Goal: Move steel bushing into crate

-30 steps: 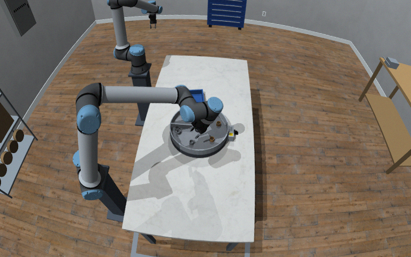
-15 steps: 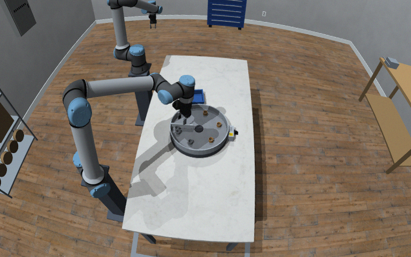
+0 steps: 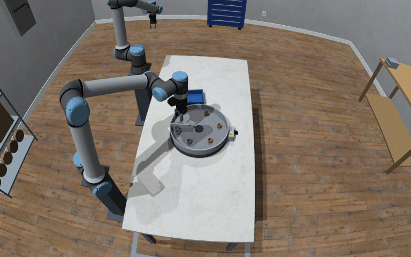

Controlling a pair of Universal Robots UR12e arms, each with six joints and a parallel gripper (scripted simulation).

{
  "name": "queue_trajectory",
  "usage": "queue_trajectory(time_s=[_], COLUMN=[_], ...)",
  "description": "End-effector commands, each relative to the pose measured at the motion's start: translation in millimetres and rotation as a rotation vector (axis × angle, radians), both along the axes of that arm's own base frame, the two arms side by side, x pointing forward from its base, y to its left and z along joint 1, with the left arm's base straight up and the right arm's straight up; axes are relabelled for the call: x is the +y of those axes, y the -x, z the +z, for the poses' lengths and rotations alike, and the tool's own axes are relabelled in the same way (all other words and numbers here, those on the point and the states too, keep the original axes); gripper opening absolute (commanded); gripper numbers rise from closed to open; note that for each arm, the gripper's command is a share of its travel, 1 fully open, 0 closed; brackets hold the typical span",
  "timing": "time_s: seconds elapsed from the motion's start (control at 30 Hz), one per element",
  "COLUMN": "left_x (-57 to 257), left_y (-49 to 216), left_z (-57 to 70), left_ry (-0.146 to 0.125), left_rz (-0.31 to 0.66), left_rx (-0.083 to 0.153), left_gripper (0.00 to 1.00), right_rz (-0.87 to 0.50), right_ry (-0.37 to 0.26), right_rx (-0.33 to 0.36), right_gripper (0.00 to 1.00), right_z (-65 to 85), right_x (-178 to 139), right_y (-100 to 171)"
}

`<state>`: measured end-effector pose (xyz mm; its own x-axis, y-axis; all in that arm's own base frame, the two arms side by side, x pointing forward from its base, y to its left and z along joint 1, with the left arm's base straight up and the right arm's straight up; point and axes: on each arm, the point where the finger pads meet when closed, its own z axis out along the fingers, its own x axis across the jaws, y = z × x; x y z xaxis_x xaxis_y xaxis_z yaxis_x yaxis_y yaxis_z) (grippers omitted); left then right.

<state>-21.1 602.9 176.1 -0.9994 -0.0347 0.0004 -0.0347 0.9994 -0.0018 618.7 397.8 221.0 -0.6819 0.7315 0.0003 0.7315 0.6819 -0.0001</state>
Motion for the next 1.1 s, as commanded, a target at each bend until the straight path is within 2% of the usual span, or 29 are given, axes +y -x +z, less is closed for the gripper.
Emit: queue_trajectory(time_s=[0.0, 0.17, 0.2, 1.07], left_x=[0.7, 0.7, 0.7, 0.7], left_y=[-0.2, -0.2, -0.2, -0.2], left_z=[1.0, 1.0, 1.0, 1.0], left_ry=[-0.002, -0.002, -0.002, -0.002], left_rz=[0.0, 0.0, 0.0, 0.0], left_rx=[0.0, 0.0, 0.0, 0.0], left_gripper=[1.0, 1.0, 1.0, 1.0], right_rz=[0.0, 0.0, 0.0, 0.0], right_ry=[-0.001, -0.001, -0.001, -0.001], right_rx=[-0.002, -0.002, -0.002, -0.002], right_gripper=[1.0, 1.0, 0.35, 0.35], right_z=[1.0, 1.0, 1.0, 1.0], right_x=[0.7, 0.7, 0.7, 0.7], right_y=[0.0, 0.0, 0.0, 0.0])
